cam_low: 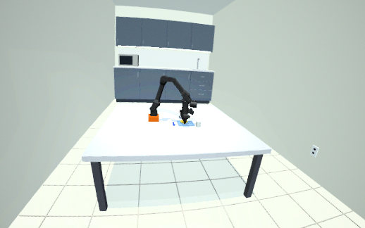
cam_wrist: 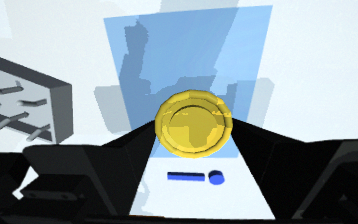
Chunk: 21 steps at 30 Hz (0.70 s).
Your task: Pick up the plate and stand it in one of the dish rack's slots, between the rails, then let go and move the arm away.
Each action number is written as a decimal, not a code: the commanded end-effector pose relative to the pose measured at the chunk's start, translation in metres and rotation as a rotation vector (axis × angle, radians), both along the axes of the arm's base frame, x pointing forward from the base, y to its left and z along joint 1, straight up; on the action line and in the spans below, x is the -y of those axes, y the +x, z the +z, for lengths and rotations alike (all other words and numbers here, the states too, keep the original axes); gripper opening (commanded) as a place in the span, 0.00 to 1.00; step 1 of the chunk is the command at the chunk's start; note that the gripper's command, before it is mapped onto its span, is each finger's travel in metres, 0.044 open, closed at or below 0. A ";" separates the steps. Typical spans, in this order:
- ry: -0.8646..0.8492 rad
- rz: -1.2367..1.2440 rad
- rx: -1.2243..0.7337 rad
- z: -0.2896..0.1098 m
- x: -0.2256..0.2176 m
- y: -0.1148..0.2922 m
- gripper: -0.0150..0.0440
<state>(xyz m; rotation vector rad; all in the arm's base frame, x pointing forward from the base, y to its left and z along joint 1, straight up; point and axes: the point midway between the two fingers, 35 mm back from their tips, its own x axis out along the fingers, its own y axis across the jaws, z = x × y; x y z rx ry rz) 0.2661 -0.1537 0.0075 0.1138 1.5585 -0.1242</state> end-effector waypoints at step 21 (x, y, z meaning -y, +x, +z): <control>-0.009 0.004 0.019 0.111 0.008 0.014 0.25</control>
